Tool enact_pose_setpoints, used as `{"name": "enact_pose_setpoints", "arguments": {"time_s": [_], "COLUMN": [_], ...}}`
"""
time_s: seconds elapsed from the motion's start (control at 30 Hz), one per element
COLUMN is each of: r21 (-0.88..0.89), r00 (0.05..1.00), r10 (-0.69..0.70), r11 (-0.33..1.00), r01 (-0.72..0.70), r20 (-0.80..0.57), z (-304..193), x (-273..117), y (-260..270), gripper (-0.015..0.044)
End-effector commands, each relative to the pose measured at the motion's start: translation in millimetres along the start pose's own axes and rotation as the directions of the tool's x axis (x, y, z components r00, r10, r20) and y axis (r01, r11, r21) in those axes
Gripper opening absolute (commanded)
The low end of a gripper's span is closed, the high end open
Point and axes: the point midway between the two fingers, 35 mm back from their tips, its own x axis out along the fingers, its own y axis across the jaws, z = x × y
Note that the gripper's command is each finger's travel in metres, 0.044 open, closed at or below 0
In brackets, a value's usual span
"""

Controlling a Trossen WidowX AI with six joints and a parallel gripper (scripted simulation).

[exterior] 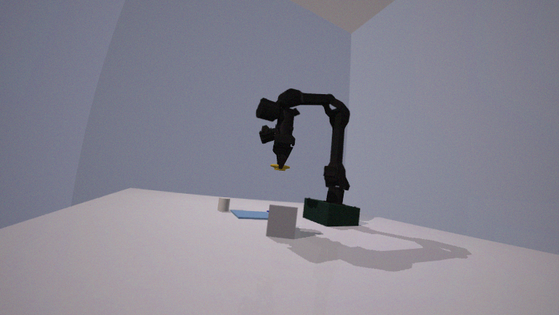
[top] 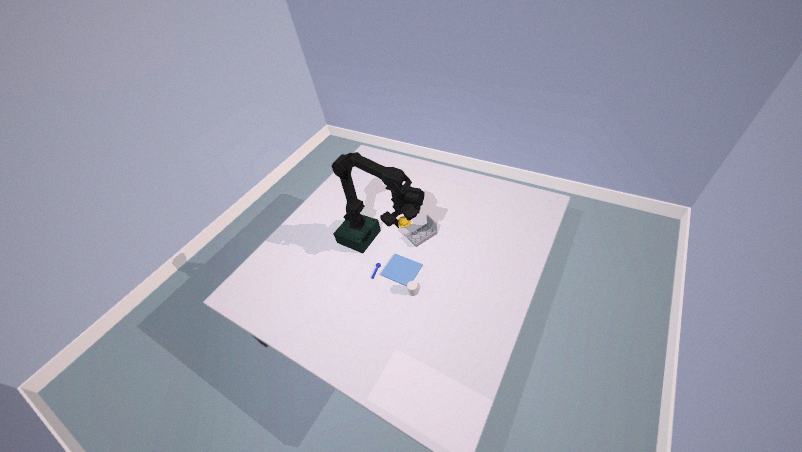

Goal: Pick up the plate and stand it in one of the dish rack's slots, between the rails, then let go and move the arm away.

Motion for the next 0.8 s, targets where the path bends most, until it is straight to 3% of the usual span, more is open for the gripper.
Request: {"name": "enact_pose_setpoints", "arguments": {"time_s": [0.0,0.17,0.77], "r21": [0.053,0.047,-0.157], "r00": [1.0,1.0,0.921], "r10": [0.001,0.016,0.386], "r11": [0.999,0.999,0.914], "r01": [-0.001,-0.016,-0.373], "r20": [-0.001,0.0,0.056], "z": [-10,-8,40], "x": [3,6,75], "y": [4,6,44], "gripper": [0.0,0.0,0.0]}}
